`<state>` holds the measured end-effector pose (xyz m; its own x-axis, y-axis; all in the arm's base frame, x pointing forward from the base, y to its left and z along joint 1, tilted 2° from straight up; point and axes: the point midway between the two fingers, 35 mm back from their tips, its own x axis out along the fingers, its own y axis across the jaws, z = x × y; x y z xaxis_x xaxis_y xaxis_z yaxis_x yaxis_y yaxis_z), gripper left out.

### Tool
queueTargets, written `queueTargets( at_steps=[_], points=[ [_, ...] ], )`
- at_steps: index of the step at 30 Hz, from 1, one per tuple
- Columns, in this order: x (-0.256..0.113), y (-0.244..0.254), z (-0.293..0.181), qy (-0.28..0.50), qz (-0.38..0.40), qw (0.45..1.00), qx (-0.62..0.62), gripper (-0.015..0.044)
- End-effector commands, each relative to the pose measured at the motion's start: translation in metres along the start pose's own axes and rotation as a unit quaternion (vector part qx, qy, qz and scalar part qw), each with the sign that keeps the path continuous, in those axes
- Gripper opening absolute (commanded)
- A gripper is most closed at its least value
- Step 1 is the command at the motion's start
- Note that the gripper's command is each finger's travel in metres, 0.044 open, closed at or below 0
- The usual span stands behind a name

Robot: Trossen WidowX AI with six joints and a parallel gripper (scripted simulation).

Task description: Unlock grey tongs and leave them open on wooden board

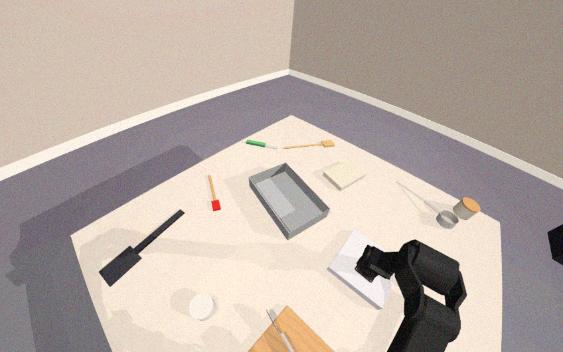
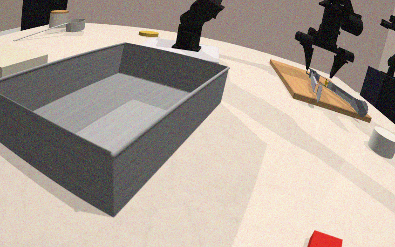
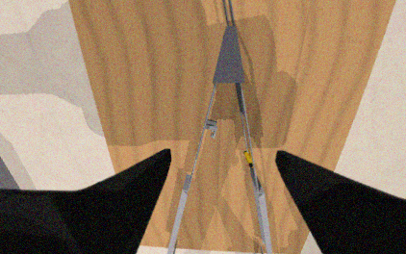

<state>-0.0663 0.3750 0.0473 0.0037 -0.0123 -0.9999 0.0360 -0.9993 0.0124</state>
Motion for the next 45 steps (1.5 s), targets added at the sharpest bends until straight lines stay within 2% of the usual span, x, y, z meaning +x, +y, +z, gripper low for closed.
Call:
queueTargets(
  at_steps=[1, 6, 12, 20, 45],
  points=[
    [0.000, 0.000, 0.000, 0.000, 0.000, 1.000, 0.000, 0.0440],
    [-0.018, -0.009, 0.023, -0.001, -0.003, 1.000, 0.000, 0.0440],
    [-0.063, -0.016, 0.083, -0.005, -0.009, 1.000, 0.003, 0.0440],
    [-0.112, 0.001, 0.148, -0.010, -0.012, 1.000, 0.002, 0.0440],
    [-0.113, 0.001, 0.149, -0.010, -0.012, 1.000, 0.002, 0.0440]
  ],
)
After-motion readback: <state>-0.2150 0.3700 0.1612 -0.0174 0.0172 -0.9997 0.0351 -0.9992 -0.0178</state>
